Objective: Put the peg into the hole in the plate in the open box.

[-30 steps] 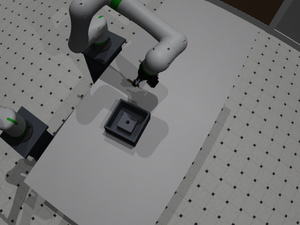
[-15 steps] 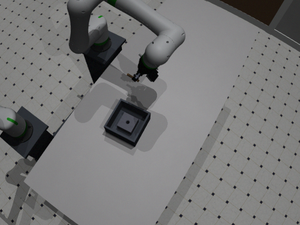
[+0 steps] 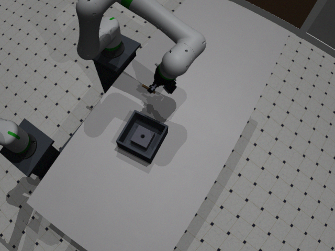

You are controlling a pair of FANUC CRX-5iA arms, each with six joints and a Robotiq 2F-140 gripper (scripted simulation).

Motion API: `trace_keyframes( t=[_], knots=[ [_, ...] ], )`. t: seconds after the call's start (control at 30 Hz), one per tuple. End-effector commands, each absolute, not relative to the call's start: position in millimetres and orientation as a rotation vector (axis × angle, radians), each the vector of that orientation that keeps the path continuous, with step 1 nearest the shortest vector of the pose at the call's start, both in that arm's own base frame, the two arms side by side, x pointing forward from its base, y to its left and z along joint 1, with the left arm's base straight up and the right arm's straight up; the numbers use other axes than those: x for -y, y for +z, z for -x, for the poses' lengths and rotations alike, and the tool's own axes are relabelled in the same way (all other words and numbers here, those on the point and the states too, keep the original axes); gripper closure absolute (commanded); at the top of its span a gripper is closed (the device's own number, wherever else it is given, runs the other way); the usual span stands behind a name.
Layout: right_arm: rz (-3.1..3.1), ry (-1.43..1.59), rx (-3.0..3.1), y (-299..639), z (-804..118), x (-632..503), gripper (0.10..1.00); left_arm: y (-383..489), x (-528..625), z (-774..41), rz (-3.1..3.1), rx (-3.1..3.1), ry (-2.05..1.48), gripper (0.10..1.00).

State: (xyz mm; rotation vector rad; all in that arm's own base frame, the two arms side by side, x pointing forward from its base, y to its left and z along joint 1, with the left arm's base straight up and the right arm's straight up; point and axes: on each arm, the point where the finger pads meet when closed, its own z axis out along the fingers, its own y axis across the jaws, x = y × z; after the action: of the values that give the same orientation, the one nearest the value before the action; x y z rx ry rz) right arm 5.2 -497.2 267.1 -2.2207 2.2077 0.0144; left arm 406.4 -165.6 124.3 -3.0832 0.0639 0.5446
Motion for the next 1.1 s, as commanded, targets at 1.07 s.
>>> trace_keyframes(
  t=[1.07],
  knots=[
    [2.228,0.000,-2.215,272.0,-3.0,500.0,0.098,116.0,168.5,-407.3,2.955,-0.651,0.512,0.999]
  ],
)
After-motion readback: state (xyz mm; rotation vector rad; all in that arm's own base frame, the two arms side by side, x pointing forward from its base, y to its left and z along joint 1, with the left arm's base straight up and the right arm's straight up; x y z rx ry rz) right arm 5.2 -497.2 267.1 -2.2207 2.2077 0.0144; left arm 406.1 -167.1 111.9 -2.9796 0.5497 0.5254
